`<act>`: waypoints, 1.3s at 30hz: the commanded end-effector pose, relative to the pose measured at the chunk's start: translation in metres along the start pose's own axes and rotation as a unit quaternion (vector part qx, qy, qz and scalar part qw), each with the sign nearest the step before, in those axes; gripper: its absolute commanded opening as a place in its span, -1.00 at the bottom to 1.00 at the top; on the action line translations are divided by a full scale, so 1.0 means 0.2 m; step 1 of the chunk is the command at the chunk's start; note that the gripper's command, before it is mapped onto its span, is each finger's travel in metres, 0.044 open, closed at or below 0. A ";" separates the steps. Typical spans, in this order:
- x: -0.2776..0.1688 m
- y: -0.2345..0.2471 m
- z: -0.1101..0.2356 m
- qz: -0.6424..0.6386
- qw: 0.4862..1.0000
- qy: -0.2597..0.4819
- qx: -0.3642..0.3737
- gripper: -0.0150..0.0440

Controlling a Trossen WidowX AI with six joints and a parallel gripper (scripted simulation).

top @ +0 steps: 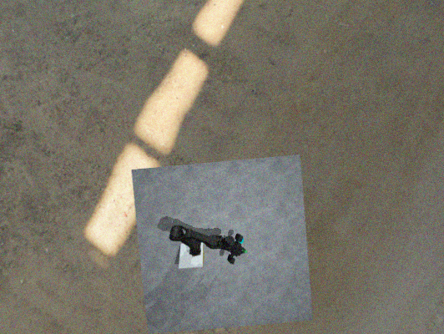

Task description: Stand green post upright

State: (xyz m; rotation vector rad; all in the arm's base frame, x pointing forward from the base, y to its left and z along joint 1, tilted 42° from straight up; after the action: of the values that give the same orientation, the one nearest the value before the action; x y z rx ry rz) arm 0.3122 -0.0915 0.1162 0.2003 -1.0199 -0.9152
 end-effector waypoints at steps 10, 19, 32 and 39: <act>0.00 0.00 0.05 -0.023 0.999 -0.041 0.019 -0.42; 0.00 0.00 0.08 -0.040 0.996 -0.069 0.034 -0.42; 0.00 -0.01 0.14 -0.067 0.990 -0.107 0.058 -0.42; -0.01 -0.01 0.16 -0.077 0.988 -0.119 0.067 -0.42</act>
State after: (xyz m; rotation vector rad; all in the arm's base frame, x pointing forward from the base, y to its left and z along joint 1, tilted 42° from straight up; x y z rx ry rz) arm 0.2875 -0.0839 0.1309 0.2871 -1.2925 -1.0226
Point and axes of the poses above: the point midway between the two fingers, 35 mm back from their tips, its own z axis back along the fingers, its own y axis across the jaws, x = y × z, the point moved 1 cm from there along z, back along the fingers, and after that the axes turned 6 degrees about -z, right-handed, at the moved point
